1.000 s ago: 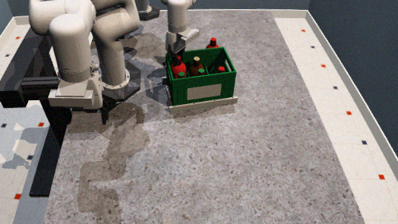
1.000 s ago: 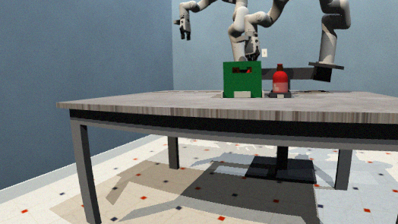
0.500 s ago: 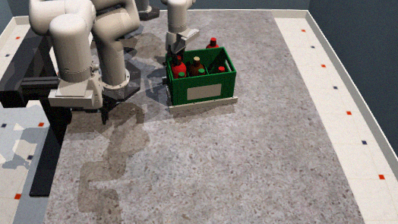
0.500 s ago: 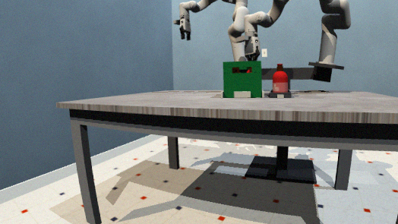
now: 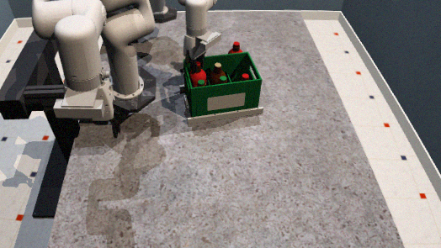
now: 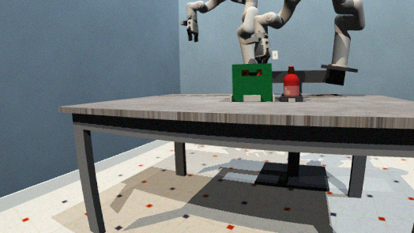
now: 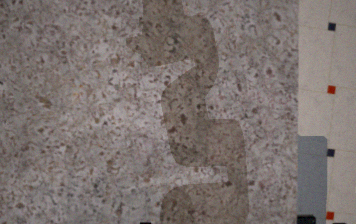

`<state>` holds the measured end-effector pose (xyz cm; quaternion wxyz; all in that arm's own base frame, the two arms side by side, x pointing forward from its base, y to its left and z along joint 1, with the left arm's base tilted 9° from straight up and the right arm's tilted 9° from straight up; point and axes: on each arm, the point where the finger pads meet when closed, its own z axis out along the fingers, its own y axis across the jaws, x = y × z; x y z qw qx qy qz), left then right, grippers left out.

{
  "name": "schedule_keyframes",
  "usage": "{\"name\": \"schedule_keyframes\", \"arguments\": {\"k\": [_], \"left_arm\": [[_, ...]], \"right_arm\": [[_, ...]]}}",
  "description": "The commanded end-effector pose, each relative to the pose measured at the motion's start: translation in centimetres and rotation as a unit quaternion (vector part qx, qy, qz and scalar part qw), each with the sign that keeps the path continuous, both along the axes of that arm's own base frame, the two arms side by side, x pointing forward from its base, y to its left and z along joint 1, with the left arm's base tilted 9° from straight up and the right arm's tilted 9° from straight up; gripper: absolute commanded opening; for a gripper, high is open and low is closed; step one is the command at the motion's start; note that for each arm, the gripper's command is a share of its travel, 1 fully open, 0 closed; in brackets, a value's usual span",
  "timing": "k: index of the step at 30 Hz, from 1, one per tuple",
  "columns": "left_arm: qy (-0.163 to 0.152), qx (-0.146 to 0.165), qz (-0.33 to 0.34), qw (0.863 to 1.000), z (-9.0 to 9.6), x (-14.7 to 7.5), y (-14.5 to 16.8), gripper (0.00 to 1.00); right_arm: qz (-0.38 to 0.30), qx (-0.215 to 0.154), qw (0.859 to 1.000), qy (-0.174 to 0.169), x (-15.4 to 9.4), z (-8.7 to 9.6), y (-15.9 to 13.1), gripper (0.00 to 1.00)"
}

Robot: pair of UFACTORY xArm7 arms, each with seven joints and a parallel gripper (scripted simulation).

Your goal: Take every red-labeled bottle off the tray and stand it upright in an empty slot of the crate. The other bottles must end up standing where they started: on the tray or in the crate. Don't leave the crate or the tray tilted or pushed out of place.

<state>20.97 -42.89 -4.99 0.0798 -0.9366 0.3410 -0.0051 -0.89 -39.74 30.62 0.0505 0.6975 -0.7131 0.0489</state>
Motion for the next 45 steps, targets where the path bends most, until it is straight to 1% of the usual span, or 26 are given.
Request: {"name": "schedule_keyframes", "arguments": {"k": [1,45], "left_arm": [[-0.001,-0.002,0.000,1.000,0.1,0.0,-0.2,0.00],[-0.001,-0.002,0.000,1.000,-1.4,0.1,0.1,0.00]], "right_arm": [[0.000,-0.002,1.000,0.000,0.0,0.2,-0.1,1.00],[0.000,-0.002,1.000,0.000,0.0,0.2,-0.1,1.00]]}}
